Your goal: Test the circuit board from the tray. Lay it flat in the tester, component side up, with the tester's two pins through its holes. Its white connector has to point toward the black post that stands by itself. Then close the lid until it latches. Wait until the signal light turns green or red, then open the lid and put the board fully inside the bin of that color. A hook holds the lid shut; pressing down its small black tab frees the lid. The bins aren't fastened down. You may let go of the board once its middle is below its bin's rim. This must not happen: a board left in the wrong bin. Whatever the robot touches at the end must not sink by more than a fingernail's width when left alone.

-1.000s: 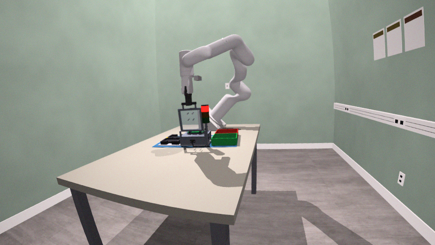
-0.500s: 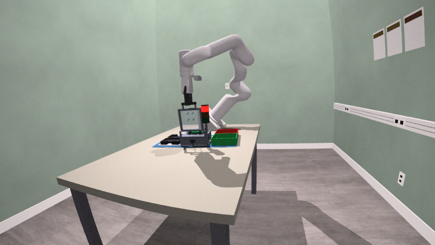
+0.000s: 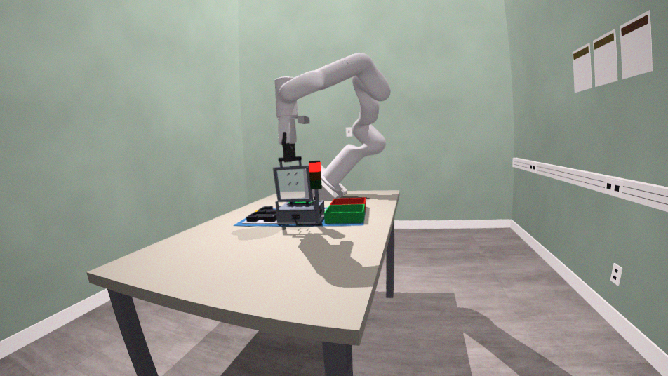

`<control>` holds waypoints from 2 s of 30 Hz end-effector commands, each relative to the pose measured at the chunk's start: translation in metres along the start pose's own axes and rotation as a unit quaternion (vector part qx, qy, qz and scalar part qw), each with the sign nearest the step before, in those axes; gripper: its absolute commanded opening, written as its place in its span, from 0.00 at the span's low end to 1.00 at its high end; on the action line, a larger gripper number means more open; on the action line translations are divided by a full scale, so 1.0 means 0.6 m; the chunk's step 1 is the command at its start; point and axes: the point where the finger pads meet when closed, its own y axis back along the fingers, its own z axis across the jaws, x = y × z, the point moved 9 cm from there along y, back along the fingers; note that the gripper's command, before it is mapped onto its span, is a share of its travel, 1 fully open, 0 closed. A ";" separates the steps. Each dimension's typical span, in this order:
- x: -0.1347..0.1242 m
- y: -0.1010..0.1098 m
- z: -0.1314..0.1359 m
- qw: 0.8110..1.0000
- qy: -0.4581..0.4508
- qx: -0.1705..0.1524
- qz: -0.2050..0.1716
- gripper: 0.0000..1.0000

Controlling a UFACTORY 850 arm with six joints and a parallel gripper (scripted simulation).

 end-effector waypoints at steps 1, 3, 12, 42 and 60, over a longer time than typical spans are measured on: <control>0.000 0.002 0.001 1.000 0.000 -0.001 0.000 0.52; 0.000 0.002 0.001 1.000 0.000 -0.001 0.000 0.52; 0.000 0.002 0.001 1.000 0.000 -0.001 0.000 0.52; 0.000 0.092 0.000 1.000 0.000 -0.001 0.000 1.00; 0.000 0.092 -0.014 1.000 0.000 -0.001 0.000 1.00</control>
